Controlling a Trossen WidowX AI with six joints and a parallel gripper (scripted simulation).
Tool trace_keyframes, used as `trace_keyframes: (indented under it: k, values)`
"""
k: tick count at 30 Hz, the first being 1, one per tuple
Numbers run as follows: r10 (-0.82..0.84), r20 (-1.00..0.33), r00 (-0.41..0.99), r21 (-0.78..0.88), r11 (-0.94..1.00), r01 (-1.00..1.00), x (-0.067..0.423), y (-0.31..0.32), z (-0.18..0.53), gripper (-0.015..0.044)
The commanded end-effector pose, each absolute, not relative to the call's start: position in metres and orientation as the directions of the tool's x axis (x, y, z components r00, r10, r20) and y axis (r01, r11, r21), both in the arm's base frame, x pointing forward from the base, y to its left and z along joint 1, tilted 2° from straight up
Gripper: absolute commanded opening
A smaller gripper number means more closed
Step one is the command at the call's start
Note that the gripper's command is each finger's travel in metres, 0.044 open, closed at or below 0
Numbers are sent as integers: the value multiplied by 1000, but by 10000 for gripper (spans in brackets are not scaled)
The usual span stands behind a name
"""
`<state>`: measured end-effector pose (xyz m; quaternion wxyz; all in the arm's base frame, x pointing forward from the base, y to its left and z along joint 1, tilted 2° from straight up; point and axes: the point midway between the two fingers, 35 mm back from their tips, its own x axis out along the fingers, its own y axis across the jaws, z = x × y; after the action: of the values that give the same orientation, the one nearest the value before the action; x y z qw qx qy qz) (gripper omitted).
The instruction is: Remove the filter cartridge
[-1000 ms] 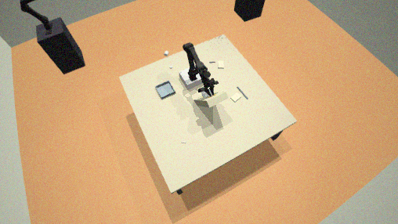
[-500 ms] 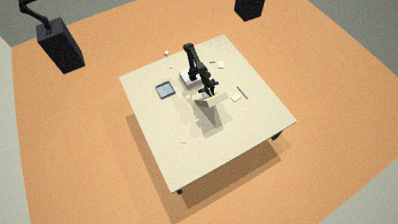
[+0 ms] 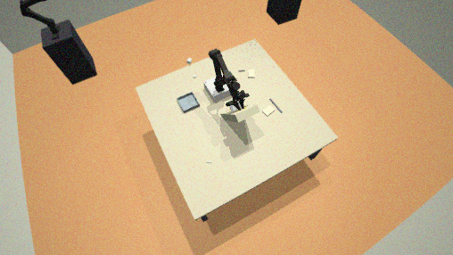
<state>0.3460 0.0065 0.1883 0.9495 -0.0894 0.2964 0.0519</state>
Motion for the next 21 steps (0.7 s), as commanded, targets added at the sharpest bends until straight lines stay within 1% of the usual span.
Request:
trace_keyframes:
  k: [1, 7, 16, 18, 21]
  values:
    - [41, -572, 819, -138, 980, -146, 349, 6, 186, 113]
    - [41, -572, 819, -138, 980, -146, 350, 6, 185, 113]
    - [45, -573, 819, -139, 979, -152, 347, 7, 187, 53]
    - [45, -573, 819, -139, 979, -152, 347, 7, 187, 1]
    - [45, -573, 819, -125, 982, -141, 348, 6, 187, 0]
